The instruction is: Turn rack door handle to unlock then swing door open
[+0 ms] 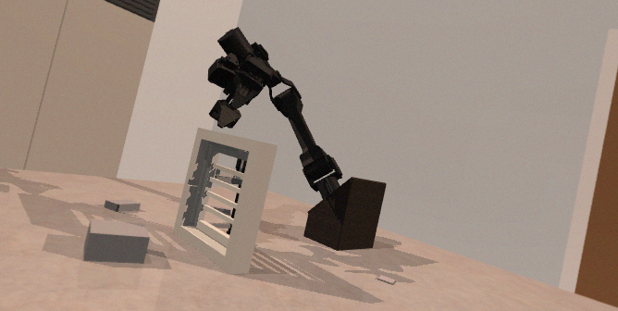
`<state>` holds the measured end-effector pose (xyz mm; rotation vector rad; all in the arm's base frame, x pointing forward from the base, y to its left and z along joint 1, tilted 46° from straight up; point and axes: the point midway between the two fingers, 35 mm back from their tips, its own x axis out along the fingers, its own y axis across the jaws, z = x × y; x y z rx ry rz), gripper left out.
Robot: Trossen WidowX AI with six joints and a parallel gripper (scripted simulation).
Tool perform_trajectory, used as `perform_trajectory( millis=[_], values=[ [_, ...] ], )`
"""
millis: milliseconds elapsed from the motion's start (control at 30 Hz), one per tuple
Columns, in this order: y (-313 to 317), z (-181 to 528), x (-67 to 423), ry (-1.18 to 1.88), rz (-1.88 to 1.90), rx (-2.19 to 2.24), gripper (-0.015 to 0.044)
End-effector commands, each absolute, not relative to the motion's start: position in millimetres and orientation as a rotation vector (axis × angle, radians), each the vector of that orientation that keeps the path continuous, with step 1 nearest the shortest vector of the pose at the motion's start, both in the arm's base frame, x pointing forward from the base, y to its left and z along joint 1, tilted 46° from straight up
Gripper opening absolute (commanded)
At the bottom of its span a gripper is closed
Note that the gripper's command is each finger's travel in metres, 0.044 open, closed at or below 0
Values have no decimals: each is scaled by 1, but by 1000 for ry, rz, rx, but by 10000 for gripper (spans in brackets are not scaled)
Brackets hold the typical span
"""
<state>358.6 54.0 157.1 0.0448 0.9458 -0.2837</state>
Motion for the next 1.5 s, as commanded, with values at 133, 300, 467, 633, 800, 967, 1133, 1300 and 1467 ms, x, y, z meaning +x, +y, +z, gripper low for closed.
perform_trajectory(
  millis=[133,300,467,633,800,967,1133,1300,1467],
  values=[
    [63,137,348,1090,-402,-48,293],
    [66,129,341,1164,-478,-122,293],
    [69,124,334,1222,-553,-210,293],
    [73,121,328,1264,-626,-310,293],
    [77,121,324,1290,-693,-420,293],
    [82,122,322,1298,-745,-522,293],
    [81,122,322,1301,-747,-526,293],
    [76,116,322,1320,-748,-524,293],
    [70,111,323,1339,-749,-522,293]
  ],
)
